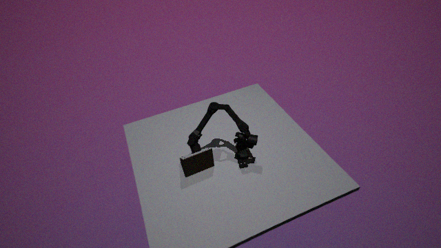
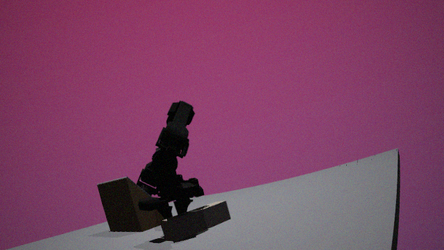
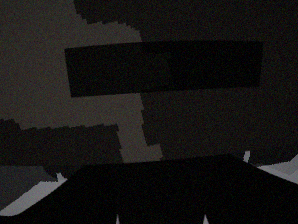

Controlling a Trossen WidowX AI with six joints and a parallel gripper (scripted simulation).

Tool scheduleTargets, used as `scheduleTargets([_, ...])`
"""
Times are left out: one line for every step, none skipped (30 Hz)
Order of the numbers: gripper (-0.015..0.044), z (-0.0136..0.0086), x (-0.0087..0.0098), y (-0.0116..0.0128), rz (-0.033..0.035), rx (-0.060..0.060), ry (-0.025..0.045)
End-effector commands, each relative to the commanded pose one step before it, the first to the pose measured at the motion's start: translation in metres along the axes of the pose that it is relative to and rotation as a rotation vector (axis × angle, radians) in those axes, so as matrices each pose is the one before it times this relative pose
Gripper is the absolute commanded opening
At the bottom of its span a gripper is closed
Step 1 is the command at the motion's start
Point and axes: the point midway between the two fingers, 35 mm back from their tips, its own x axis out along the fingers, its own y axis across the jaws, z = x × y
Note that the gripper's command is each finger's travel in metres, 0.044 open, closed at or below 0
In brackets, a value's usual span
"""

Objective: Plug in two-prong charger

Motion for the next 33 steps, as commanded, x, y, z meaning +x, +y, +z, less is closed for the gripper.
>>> scheduleTargets([0.0,0.00576,-0.00236,-0.00006,-0.00351,-0.0151,-0.01828])
scheduleTargets([0.0,0.00004,-0.00013,0.0,-0.00001,0.0,0.0])
scheduleTargets([0.0,0.00004,-0.00013,0.0,-0.00001,0.0,0.0])
scheduleTargets([0.0,0.00004,-0.00013,0.0,-0.00001,0.0,0.0])
scheduleTargets([0.0,0.00004,-0.00013,0.0,-0.00001,0.0,0.0])
scheduleTargets([0.0,0.00004,-0.00013,0.0,-0.00001,0.0,0.0])
scheduleTargets([0.0,0.00004,-0.00013,0.0,-0.00001,0.0,0.0])
scheduleTargets([0.0,0.00004,-0.00013,0.0,-0.00001,0.0,0.0])
scheduleTargets([0.0,0.00004,-0.00013,0.0,-0.00001,0.0,0.0])
scheduleTargets([0.0,0.00004,-0.00013,0.0,-0.00001,0.0,0.0])
scheduleTargets([0.0,0.00004,-0.00013,0.0,-0.00001,0.0,0.0])
scheduleTargets([0.0,0.00004,-0.00013,0.0,-0.00001,0.0,0.0])
scheduleTargets([0.0,0.00004,-0.00013,0.0,-0.00001,0.0,0.0])
scheduleTargets([0.0,0.00004,-0.00013,0.0,-0.00001,0.0,0.0])
scheduleTargets([0.0,0.00004,-0.00013,0.00001,-0.00001,0.0,0.0])
scheduleTargets([0.0,0.00004,-0.00013,0.00001,-0.00001,0.0,0.0])
scheduleTargets([0.0,0.00004,-0.00013,0.00001,-0.00001,0.0,0.0])
scheduleTargets([0.0,0.00004,-0.00013,0.00001,-0.00001,0.0,0.0])
scheduleTargets([0.0,0.00004,-0.00013,0.00001,0.0,0.0,0.0])
scheduleTargets([0.0,0.00005,-0.00013,0.00001,0.0,0.0,0.0])
scheduleTargets([0.0,0.00005,-0.00012,0.00001,0.0,0.0,0.0])
scheduleTargets([0.0,0.00005,-0.00012,0.00001,0.0,0.0,0.0])
scheduleTargets([0.0,0.00005,-0.00012,0.00001,0.0,0.0,0.0])
scheduleTargets([0.0,0.00006,-0.00012,0.00001,0.0,0.0,0.0])
scheduleTargets([0.0,0.00006,-0.00011,0.00002,0.0,0.0,0.0])
scheduleTargets([0.0,0.00007,-0.00011,0.00002,0.0,0.0,0.0])
scheduleTargets([0.0,0.00007,-0.00011,0.00002,0.0,0.0,0.0])
scheduleTargets([0.0,0.00008,-0.0001,0.00002,0.0,0.0,0.0])
scheduleTargets([0.0,0.00009,-0.00009,0.00003,0.0,0.0,0.0])
scheduleTargets([0.0,0.0001,-0.00007,0.00003,0.0,0.0,0.0])
scheduleTargets([0.0,0.00011,-0.00005,0.00004,0.0,0.0,0.0])
scheduleTargets([0.0,0.00012,-0.00001,0.00004,0.0,0.0,0.0])
scheduleTargets([0.0,0.00012,0.00003,0.00004,0.00001,0.0,0.0])
